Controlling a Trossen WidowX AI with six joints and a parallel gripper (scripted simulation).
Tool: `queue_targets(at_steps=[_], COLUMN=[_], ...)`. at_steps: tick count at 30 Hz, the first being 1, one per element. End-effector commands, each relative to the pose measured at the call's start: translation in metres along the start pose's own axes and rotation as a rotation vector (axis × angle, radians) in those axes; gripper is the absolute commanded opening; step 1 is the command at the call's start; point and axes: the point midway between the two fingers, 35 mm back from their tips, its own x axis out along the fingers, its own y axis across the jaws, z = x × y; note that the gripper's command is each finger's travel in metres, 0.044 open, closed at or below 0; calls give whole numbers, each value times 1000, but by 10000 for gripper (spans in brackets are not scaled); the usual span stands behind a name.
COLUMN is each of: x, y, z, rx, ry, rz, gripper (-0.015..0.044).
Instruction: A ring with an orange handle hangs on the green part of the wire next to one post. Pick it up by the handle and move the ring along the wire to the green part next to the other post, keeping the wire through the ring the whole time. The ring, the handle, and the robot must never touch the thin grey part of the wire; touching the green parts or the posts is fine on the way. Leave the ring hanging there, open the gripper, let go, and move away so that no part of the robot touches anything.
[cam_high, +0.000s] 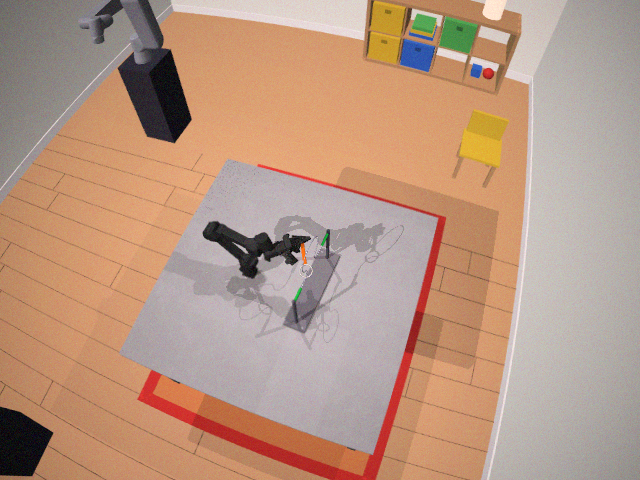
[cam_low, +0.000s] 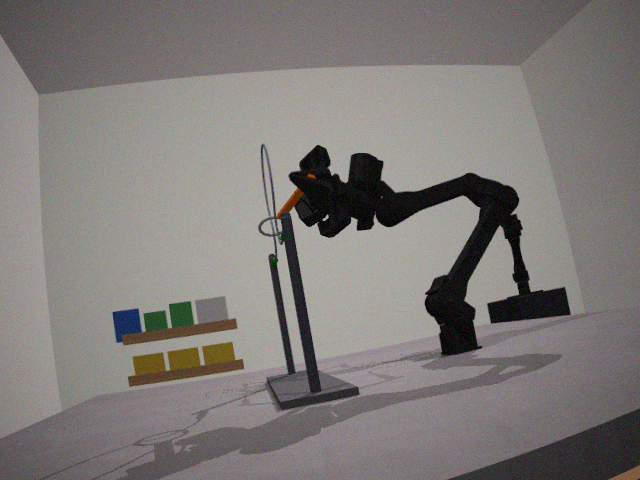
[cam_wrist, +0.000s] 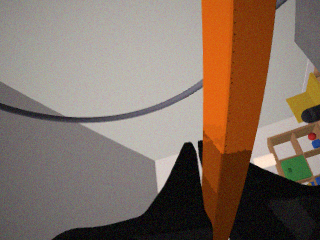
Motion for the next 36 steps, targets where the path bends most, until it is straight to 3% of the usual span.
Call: queue_targets(at_steps=[1,17,36], x=[5,4,4], y=[16,47,47], z=[2,9,10], rx=[74,184,62], ry=[-36,-65,-68], rz=[50,106,-16], gripper=[-150,-150,-150])
